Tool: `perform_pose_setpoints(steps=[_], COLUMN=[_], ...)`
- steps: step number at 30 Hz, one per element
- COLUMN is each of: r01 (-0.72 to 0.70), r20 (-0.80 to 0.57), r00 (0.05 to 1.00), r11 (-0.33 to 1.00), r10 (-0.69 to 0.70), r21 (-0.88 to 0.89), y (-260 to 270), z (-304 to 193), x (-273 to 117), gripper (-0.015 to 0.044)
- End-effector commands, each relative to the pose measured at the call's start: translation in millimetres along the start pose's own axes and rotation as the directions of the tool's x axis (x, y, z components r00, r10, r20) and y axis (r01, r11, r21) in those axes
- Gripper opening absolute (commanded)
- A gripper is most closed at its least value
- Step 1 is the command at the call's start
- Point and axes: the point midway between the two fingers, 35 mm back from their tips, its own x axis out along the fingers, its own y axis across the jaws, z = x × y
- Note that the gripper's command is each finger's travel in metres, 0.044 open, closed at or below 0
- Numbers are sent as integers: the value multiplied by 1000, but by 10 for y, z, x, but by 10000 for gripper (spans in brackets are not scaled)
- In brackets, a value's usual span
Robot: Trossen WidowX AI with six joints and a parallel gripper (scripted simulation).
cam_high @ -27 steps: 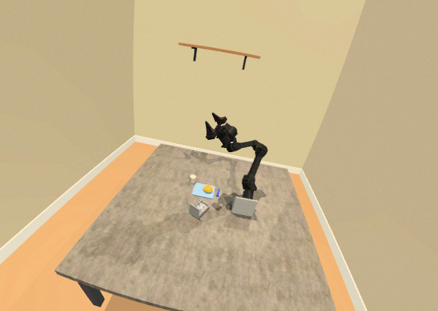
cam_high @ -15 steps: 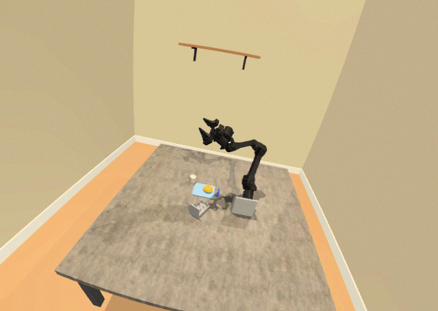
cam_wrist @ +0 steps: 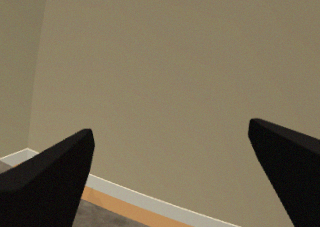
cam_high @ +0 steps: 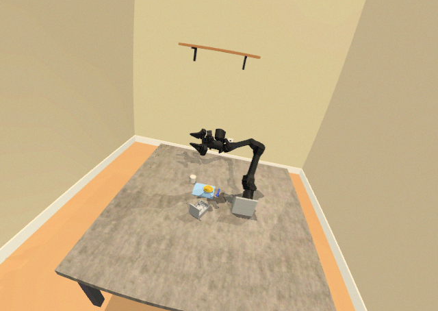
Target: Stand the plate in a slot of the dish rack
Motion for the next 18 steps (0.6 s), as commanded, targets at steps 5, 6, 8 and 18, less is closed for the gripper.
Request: perform_pose_setpoints(steps=[5, 6, 8, 18], r01=[-64, -68, -74, -44], r20=[-208, -235, -287, -531], r00=[973, 966, 949, 813], r11=[987, 984, 977, 934], r10=[94, 107, 131, 241], r21=[147, 165, 201, 355], y=[229, 259, 318, 593], z=[-483, -545, -666, -1249], x=[32, 27, 13, -162], gripper=[400, 400, 400, 400])
